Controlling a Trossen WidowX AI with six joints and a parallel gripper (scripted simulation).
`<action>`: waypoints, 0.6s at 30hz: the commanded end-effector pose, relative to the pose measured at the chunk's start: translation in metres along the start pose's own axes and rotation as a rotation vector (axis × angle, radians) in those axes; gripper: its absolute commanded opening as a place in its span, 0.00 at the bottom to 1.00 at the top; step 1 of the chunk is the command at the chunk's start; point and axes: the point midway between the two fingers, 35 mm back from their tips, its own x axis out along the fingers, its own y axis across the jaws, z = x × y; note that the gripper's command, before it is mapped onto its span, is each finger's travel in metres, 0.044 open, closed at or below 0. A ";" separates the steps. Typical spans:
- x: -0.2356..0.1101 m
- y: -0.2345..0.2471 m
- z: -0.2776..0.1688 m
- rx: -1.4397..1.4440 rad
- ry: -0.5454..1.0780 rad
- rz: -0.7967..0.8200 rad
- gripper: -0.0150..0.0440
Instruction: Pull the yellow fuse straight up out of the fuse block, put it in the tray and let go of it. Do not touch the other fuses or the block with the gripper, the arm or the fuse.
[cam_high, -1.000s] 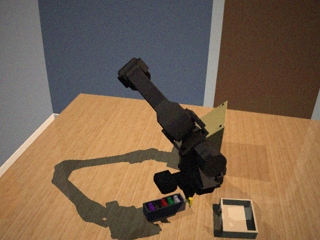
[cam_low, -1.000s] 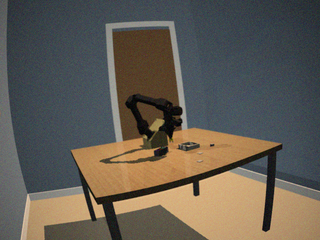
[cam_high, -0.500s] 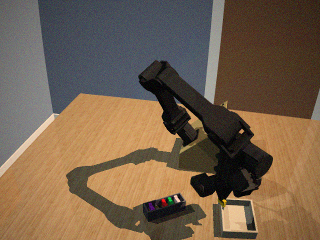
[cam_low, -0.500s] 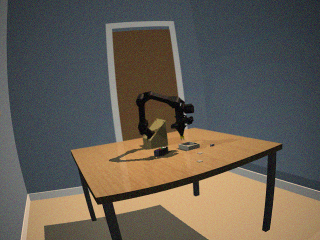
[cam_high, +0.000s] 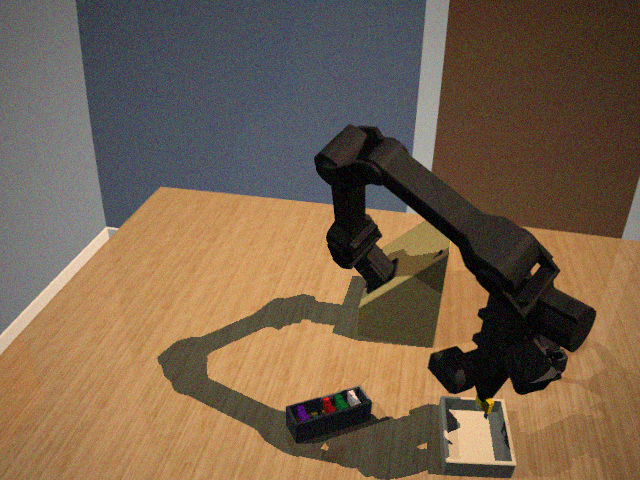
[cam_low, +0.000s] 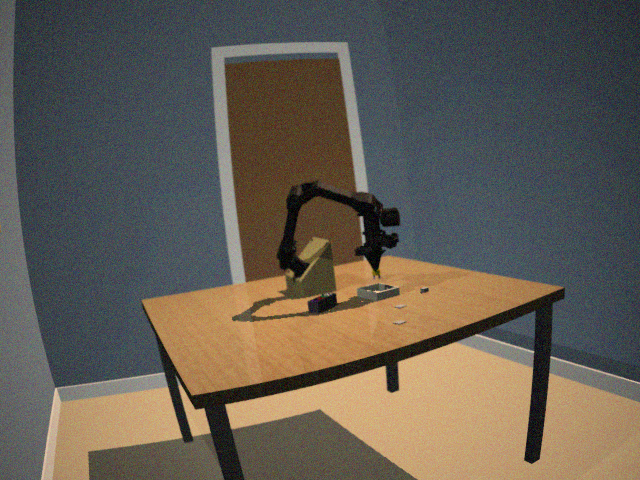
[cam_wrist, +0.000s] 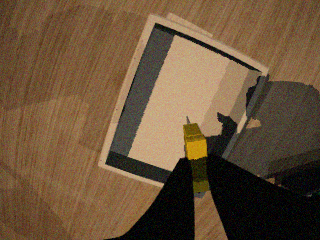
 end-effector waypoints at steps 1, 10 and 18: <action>0.006 0.001 0.001 0.007 0.001 0.004 0.25; 0.020 0.000 0.001 0.007 0.001 0.003 0.25; 0.033 0.000 0.001 0.007 0.001 0.003 0.25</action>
